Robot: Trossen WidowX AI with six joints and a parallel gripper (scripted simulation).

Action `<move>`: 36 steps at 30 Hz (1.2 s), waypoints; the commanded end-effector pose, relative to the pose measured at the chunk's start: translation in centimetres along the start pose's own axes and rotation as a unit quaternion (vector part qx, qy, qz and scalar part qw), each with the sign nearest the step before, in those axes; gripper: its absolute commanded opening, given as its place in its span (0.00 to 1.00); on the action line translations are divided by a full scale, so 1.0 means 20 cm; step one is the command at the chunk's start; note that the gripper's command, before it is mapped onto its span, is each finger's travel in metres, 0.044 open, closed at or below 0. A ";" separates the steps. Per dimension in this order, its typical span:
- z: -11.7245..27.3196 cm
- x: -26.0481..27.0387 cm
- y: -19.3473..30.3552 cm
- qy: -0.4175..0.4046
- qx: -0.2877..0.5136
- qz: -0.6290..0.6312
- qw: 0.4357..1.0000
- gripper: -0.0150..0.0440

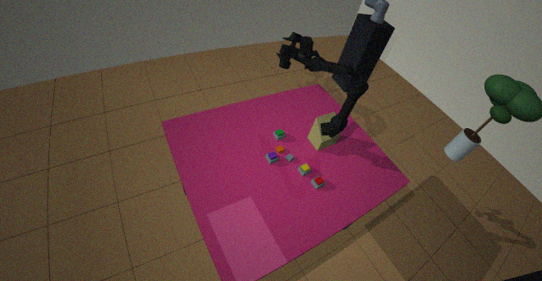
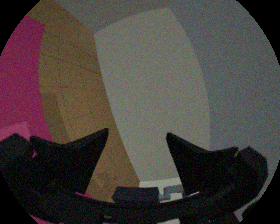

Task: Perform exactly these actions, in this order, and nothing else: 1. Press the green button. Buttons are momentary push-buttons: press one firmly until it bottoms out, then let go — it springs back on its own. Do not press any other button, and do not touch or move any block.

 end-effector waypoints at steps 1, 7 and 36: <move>0.04 0.29 -0.13 -0.142 -0.006 0.025 0.989 0.93; 0.23 0.73 -0.27 -0.368 0.018 0.064 0.928 0.93; 0.72 1.48 -0.25 -0.640 0.131 0.090 0.752 0.31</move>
Point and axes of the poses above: the point midway between the two fingers, 35 mm back from their tips, its own z axis back along the fingers, its own x axis across the jaws, y = z × x, the point moved 6 cm from there along z, back along the fingers, and after that the axes turned 4 degrees about z, right-handed, at the moved point
